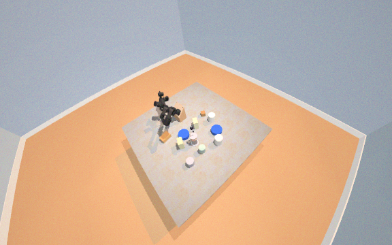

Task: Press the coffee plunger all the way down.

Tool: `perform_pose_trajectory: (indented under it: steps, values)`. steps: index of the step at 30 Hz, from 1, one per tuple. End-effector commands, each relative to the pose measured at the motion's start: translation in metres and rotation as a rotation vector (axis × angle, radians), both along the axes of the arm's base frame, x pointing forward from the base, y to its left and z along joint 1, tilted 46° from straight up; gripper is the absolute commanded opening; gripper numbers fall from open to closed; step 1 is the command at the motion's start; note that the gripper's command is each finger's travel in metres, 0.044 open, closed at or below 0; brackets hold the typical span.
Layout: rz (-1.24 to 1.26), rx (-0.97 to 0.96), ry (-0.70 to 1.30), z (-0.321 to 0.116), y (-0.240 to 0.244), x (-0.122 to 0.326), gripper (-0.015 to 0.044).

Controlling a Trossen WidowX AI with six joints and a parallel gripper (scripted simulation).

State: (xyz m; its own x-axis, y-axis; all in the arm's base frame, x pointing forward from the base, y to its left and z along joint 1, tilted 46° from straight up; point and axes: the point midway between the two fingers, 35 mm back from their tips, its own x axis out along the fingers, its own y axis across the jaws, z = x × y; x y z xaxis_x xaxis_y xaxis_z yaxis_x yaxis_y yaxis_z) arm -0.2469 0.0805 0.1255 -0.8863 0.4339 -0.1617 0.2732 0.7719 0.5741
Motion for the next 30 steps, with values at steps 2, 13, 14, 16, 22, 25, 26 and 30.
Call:
perform_pose_trajectory:
  steps: [2,13,14,16,22,25,26,30]
  values:
    - [-0.031,0.027,-0.019,0.001,0.008,0.001,0.0440]
    - [-0.571,0.406,-0.560,0.019,0.145,0.076,0.0440]
    - [-0.614,0.422,-0.625,0.020,0.155,0.088,0.0440]
    - [-0.701,0.446,-0.758,0.024,0.175,0.113,0.0440]
    - [-0.895,0.441,-1.215,0.037,0.215,0.201,0.0440]
    - [-0.939,0.381,-1.471,0.042,0.224,0.249,0.0440]
    - [-0.955,0.352,-1.539,0.044,0.225,0.265,0.0440]
    - [-0.943,0.185,-1.878,0.053,0.220,0.332,0.0440]
